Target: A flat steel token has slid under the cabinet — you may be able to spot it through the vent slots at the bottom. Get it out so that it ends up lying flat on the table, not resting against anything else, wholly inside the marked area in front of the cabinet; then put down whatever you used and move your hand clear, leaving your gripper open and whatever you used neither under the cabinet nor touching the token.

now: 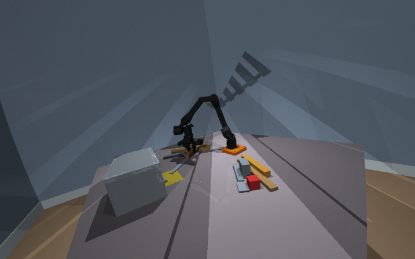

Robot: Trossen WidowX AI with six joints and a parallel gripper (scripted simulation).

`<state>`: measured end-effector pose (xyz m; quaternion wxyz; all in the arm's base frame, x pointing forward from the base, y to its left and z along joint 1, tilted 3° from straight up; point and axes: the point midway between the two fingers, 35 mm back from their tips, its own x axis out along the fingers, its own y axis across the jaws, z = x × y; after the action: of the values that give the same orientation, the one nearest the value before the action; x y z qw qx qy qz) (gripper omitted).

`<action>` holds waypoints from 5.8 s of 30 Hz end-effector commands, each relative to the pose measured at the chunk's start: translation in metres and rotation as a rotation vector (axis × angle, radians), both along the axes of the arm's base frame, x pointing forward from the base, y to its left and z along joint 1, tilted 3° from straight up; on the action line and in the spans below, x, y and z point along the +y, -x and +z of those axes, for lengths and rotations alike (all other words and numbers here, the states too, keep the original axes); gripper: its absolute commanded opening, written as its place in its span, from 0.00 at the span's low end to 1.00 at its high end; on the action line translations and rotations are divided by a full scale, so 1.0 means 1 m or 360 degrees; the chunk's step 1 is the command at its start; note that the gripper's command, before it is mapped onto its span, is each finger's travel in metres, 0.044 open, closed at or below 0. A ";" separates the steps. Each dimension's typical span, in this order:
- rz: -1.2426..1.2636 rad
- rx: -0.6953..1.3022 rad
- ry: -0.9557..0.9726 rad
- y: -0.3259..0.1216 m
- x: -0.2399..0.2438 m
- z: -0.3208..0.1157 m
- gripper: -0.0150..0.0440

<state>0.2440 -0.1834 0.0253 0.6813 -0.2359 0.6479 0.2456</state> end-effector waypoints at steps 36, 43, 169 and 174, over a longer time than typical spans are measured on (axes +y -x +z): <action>-0.0004 -0.0011 0.0009 -0.020 -0.021 0.002 0.25; -0.0004 -0.0012 0.0009 -0.027 -0.016 0.003 0.25; -0.0003 -0.0021 0.0001 -0.105 0.049 0.006 0.25; -0.0003 -0.0022 0.0000 -0.112 0.055 0.007 0.25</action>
<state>0.3502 -0.1326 0.0318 0.6862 -0.2366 0.6432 0.2439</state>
